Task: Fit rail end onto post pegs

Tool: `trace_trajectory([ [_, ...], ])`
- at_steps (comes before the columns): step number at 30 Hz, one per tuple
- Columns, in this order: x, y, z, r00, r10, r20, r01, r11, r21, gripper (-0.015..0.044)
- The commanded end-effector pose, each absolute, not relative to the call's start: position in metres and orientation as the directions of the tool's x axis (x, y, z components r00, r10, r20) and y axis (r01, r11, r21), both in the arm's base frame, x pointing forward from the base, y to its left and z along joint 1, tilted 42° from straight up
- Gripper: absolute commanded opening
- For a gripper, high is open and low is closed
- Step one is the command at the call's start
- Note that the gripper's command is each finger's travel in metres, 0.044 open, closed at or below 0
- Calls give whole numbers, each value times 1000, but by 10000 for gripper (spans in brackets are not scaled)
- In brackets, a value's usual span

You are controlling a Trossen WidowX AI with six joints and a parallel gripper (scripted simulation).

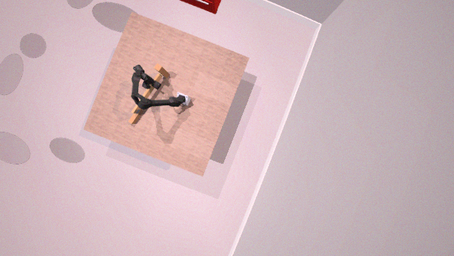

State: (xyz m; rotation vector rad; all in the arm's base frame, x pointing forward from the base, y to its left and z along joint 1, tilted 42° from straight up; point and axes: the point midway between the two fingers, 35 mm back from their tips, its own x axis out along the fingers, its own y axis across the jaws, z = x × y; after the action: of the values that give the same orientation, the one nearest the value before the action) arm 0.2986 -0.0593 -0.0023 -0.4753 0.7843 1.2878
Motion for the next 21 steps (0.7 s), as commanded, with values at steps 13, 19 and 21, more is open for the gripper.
trace_trajectory([
  [13,297,-65,-3,79,657,-750,-964,241,110,0],
  [19,297,-65,-3,79,657,-750,-964,241,110,0],
  [21,297,-65,-2,79,657,-750,-964,241,110,0],
])
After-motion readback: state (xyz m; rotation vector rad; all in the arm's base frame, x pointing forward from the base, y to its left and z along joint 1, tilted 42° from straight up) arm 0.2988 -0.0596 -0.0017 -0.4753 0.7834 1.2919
